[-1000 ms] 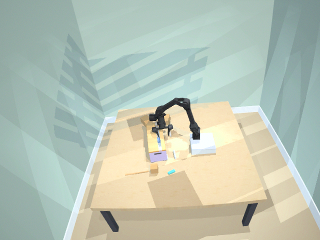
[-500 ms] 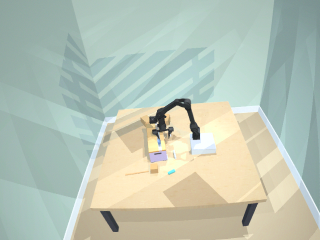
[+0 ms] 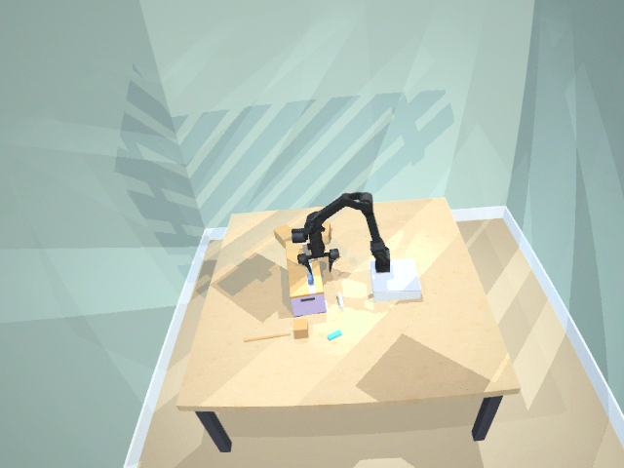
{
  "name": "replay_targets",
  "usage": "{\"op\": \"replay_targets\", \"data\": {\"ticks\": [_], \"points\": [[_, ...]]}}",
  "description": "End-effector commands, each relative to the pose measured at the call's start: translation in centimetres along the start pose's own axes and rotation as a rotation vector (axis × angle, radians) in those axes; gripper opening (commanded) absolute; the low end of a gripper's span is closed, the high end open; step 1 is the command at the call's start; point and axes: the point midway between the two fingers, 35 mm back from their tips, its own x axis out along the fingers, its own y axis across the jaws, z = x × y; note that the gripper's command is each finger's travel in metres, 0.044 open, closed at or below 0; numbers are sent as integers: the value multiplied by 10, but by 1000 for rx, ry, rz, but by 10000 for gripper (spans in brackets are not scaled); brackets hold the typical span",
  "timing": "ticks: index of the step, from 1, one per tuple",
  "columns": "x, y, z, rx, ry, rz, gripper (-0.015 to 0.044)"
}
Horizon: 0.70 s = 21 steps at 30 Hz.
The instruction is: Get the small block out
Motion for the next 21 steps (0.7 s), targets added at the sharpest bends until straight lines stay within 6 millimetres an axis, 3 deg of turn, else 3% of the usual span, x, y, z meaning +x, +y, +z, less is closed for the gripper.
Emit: {"op": "replay_targets", "data": {"ticks": [1, 21], "points": [[-1, 0, 3, -4, -1, 0, 400], [5, 0, -14, -4, 0, 0, 400]]}}
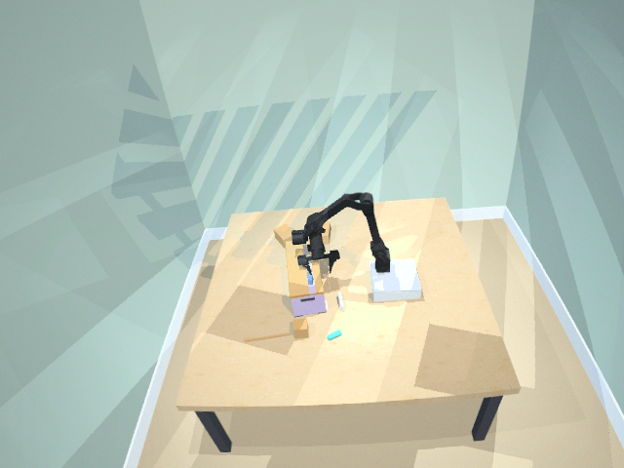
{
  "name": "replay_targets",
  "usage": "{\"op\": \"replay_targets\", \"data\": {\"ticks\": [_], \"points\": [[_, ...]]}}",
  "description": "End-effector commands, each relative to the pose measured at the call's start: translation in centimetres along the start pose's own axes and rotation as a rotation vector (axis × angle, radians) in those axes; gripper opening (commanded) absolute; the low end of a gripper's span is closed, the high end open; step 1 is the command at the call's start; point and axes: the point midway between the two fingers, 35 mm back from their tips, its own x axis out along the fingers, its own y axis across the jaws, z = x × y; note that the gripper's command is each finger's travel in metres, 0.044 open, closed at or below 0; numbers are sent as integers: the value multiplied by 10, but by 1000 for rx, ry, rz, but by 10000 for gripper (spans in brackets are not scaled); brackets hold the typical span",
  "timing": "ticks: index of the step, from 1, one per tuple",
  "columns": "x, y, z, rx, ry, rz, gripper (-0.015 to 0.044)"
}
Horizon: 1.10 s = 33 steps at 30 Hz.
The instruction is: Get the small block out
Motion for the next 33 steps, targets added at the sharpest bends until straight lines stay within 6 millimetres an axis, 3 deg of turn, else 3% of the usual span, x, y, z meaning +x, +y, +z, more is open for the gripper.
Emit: {"op": "replay_targets", "data": {"ticks": [1, 14, 33], "points": [[2, 0, -4, 3, 4, 0, 400], [-1, 0, 4, 3, 3, 0, 400], [5, 0, -14, 3, 5, 0, 400]]}}
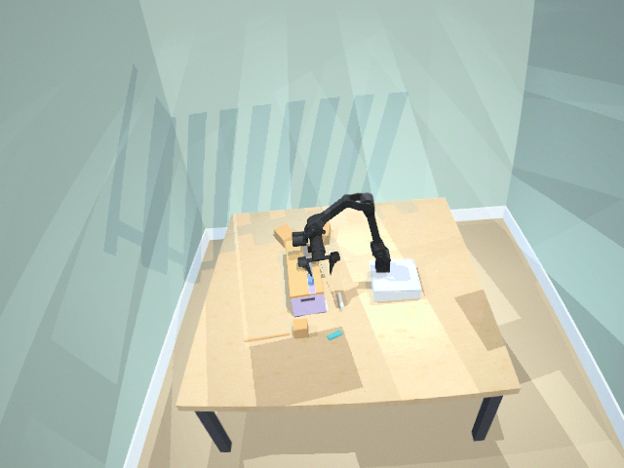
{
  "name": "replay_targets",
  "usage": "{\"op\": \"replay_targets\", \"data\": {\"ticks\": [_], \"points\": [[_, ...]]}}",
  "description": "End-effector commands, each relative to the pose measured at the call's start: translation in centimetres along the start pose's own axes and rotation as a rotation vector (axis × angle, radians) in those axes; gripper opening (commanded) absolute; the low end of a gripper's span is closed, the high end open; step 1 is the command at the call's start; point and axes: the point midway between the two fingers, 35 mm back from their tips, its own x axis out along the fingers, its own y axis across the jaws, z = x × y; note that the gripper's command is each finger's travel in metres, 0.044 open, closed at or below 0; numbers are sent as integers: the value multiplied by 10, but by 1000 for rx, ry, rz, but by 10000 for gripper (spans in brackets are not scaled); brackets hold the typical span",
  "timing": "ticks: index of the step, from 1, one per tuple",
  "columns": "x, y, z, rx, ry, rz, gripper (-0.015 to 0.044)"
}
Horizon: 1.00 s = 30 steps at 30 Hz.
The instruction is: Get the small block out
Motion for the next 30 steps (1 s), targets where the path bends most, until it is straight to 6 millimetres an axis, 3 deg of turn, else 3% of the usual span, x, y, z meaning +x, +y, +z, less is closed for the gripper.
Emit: {"op": "replay_targets", "data": {"ticks": [1, 30], "points": [[2, 0, -4, 3, 3, 0, 400], [11, 0, -32, 3, 6, 0, 400]]}}
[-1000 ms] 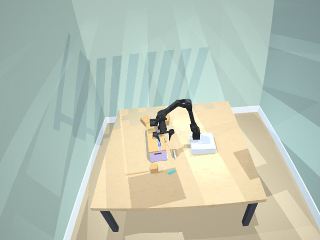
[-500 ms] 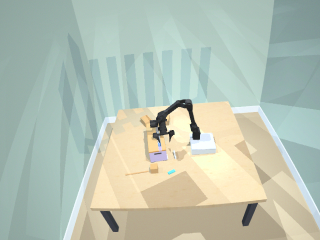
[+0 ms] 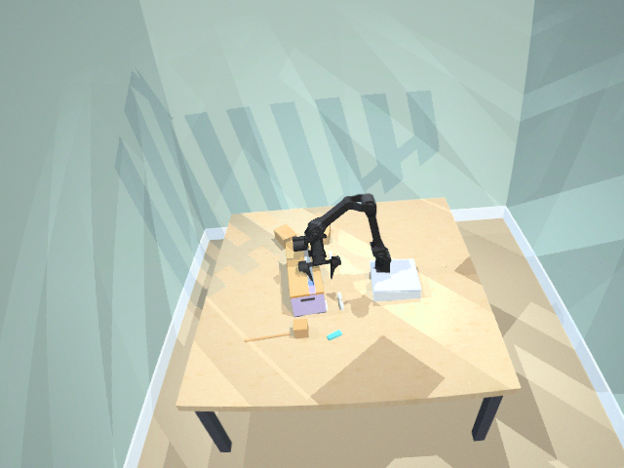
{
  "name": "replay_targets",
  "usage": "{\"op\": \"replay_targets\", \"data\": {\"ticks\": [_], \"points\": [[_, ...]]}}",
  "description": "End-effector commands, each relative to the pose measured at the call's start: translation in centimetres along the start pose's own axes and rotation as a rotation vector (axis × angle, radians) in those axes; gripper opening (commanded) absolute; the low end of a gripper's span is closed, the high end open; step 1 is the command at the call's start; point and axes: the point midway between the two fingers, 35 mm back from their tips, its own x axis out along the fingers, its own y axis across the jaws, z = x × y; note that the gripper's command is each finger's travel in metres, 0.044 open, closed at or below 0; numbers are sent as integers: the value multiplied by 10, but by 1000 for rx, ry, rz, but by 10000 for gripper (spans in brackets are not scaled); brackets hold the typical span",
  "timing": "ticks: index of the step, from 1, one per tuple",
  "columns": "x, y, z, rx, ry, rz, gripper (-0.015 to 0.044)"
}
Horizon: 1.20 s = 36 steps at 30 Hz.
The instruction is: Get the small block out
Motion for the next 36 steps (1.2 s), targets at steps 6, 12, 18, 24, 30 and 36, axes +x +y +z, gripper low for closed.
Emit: {"op": "replay_targets", "data": {"ticks": [6, 12, 18, 24, 30, 36], "points": [[3, 0, -9, 3, 4, -1, 400], [5, 0, -15, 3, 5, -1, 400], [7, 0, -21, 3, 5, -1, 400], [9, 0, -26, 3, 6, -1, 400], [11, 0, -32, 3, 6, -1, 400], [14, 0, -39, 3, 7, -1, 400]]}}
